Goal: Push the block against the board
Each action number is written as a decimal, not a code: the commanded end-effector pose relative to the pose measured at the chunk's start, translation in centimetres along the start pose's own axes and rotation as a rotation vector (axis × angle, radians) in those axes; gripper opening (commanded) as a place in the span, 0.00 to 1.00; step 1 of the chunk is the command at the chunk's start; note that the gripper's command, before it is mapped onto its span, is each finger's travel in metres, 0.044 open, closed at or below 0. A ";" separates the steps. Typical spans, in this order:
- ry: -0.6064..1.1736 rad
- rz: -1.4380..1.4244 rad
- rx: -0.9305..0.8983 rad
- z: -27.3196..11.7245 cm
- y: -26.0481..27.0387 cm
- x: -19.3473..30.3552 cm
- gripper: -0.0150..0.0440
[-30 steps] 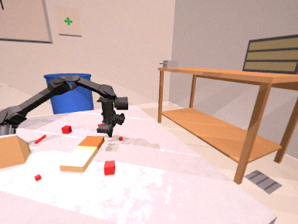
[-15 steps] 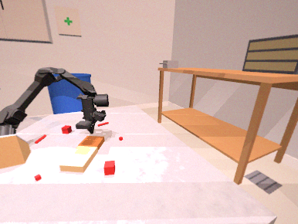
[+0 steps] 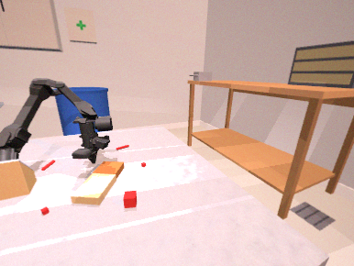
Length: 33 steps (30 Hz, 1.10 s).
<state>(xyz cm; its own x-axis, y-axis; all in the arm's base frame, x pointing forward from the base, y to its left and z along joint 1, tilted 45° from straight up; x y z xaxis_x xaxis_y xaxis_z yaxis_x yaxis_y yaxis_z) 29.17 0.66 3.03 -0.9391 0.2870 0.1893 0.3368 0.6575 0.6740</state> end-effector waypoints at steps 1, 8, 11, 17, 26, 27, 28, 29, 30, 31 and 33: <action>0.020 0.006 -0.004 3.8 0.0 0.8 0.25; 0.020 0.006 -0.004 4.0 0.0 0.7 0.25; 0.020 0.006 -0.004 4.0 0.0 0.3 0.25; 0.020 0.005 -0.004 4.0 -0.1 -0.5 0.25; 0.019 0.005 -0.003 4.0 -0.4 -1.8 0.25; 0.019 0.005 -0.003 4.0 -0.4 -1.9 0.25; 0.019 0.005 -0.003 4.0 -0.4 -1.9 0.25; 0.019 0.005 -0.003 4.0 -0.4 -1.8 0.25; 0.019 0.005 -0.003 4.0 -0.4 -1.8 0.25; 0.019 0.005 -0.003 4.0 -0.3 -1.7 0.25; 0.019 0.005 -0.003 4.0 -0.3 -1.4 0.25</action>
Point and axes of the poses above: the point midway between the two fingers, 35 mm back from their tips, its own z axis out along the fingers, its own y axis across the jaws, x = y × z, the point moved 4 cm from there along -z, back along the fingers, and after that the axes turned 10 degrees about -z, right-handed, at the moved point
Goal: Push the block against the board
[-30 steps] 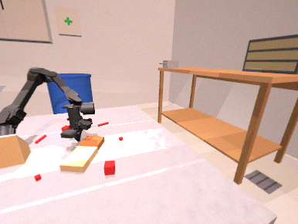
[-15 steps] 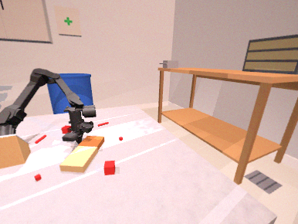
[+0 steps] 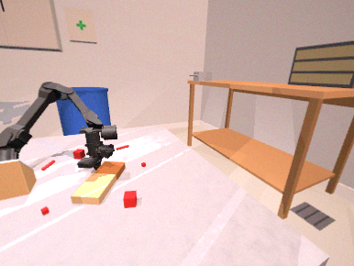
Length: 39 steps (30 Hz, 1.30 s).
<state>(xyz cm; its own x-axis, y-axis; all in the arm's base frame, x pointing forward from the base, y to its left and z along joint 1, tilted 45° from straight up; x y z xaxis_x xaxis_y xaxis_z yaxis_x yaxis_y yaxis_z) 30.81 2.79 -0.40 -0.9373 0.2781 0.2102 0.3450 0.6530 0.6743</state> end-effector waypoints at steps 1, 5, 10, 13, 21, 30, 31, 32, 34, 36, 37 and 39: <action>-0.002 -0.004 0.000 0.0 0.1 0.3 0.25; -0.002 -0.004 0.000 0.0 0.3 1.0 0.25; -0.001 -0.003 0.000 0.0 0.4 1.8 0.25; -0.001 -0.003 0.000 0.0 0.5 2.3 0.25; 0.000 -0.003 -0.001 0.0 0.7 3.6 0.25; 0.002 -0.003 0.003 -0.2 0.7 4.2 0.25; 0.001 -0.003 0.004 -0.8 0.6 4.2 0.25; 0.000 -0.003 0.004 -1.9 0.6 4.1 0.25; 0.000 -0.003 0.002 -4.6 0.6 4.2 0.25; 0.000 -0.002 0.000 -5.5 0.6 4.3 0.25; 0.000 -0.002 0.000 -5.5 0.6 4.3 0.25; 0.000 -0.002 0.000 -5.5 0.6 4.3 0.25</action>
Point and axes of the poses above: the point midway between the two fingers, 35 mm back from their tips, its own z axis out along the fingers, its own y axis across the jaws, x = y × z, the point moved 4 cm from there along -z, back along the fingers, and after that the axes turned 10 degrees about -z, right-handed, at the moved point
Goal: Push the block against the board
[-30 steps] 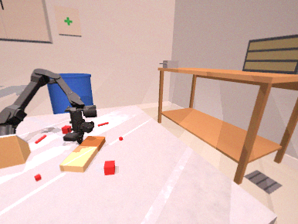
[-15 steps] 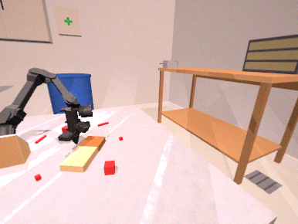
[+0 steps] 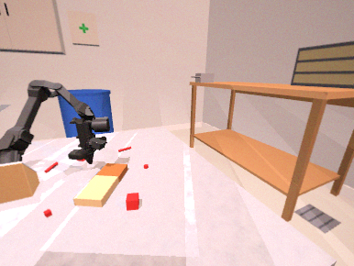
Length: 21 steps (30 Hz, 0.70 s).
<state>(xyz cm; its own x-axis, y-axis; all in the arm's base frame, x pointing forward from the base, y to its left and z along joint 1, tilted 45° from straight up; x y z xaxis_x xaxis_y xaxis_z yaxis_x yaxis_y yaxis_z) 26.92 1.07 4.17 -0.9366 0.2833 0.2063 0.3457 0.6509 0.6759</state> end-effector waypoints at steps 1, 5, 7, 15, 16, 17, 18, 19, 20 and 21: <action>0.006 -0.003 0.003 -0.9 0.0 0.2 0.25; 0.002 -0.053 0.000 -0.4 0.3 -0.4 0.25; 0.002 -0.123 0.000 -0.5 0.5 -1.0 0.25; 0.001 -0.403 0.000 -0.8 1.6 -3.2 0.25; 0.001 -0.438 0.001 -0.8 1.8 -3.5 0.25; 0.001 -0.473 0.001 -0.9 1.9 -3.8 0.25; 0.001 -0.508 0.001 -0.9 2.0 -4.0 0.25; 0.001 -0.543 0.001 -0.9 2.2 -4.3 0.25; 0.001 -0.578 0.001 -0.9 2.3 -4.6 0.25; 0.001 -0.613 0.001 -0.9 2.4 -4.9 0.25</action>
Point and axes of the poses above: the point midway between the two fingers, 35 mm back from their tips, its own z axis out along the fingers, its own y axis across the jaws, x = y × z, the point moved 4 cm from there along -z, back along the fingers, and after that the axes turned 10 degrees about -z, right-handed, at the moved point
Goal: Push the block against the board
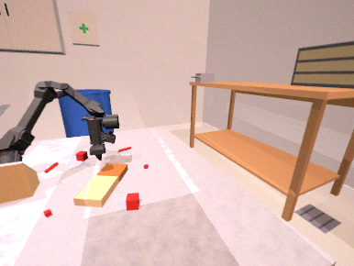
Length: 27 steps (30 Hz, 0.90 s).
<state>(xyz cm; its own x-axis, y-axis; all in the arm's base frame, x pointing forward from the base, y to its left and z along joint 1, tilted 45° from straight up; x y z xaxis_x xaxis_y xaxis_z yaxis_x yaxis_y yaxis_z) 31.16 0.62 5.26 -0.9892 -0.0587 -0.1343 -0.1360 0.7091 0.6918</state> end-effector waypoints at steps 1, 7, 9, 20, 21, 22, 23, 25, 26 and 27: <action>-0.002 -0.158 -0.001 -0.1 0.0 -1.4 0.25; -0.002 -0.367 -0.001 -0.2 0.0 -3.2 0.25; -0.002 -0.437 -0.001 -0.2 0.0 -3.8 0.25; -0.002 -0.822 0.000 -0.2 0.1 -6.9 0.25; -0.002 -0.857 0.000 -0.2 0.1 -7.1 0.25; -0.002 -0.892 0.000 -0.2 0.1 -7.4 0.25; -0.002 -0.927 0.000 -0.2 0.1 -7.7 0.25; -0.002 -0.997 0.000 -0.1 0.1 -8.2 0.25; -0.002 -1.032 0.000 -0.1 0.1 -8.5 0.25; -0.002 -1.061 0.000 -0.1 0.1 -8.7 0.25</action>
<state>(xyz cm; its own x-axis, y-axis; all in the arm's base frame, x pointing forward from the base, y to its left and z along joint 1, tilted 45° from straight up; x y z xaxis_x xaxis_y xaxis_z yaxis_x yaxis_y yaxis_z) 38.82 1.04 6.43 -0.4713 -0.6095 -0.6375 -0.8803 0.3697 0.2973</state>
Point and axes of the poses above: the point midway between the two fingers, 35 mm back from their tips, its own z axis out along the fingers, its own y axis across the jaws, x = y × z, the point moved 4 cm from there along -z, back along the fingers, and after that the axes turned 10 degrees about -z, right-handed, at the moved point
